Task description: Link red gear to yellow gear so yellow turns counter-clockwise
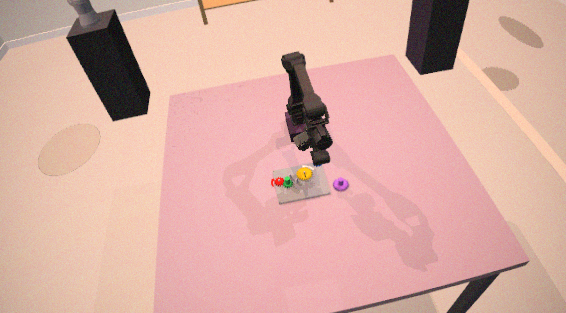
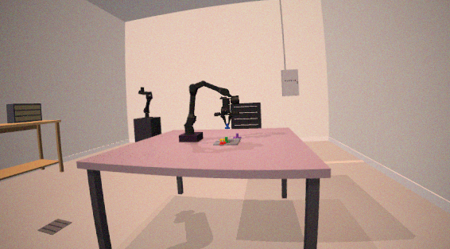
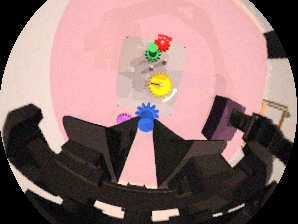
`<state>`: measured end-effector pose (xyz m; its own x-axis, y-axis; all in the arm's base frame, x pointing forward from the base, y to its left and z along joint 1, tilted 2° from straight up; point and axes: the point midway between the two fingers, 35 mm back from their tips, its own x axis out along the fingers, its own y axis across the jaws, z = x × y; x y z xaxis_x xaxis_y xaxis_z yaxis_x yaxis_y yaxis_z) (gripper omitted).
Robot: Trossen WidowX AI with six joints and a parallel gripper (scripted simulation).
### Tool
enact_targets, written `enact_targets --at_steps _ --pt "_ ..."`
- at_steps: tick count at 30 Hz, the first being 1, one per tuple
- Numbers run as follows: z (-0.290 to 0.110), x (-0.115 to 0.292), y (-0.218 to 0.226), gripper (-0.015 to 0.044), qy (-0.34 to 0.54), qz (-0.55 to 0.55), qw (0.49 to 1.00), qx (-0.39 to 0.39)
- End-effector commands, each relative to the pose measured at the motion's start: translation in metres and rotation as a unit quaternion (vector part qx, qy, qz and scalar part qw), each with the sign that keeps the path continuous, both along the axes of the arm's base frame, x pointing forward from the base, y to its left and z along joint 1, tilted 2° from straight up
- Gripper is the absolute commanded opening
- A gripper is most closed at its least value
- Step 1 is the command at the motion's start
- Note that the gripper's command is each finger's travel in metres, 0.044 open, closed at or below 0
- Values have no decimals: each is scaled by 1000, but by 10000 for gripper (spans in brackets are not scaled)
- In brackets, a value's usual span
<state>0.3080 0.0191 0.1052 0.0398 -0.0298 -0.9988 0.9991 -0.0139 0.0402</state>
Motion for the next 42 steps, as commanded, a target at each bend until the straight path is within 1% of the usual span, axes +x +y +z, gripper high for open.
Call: enact_targets --at_steps 1,35,42 --pt "-4 3 -11 0 0 2 1000 0" --pt "-27 9 -90 0 5 7 1000 -3" --pt "-27 9 -94 0 6 7 1000 -3"
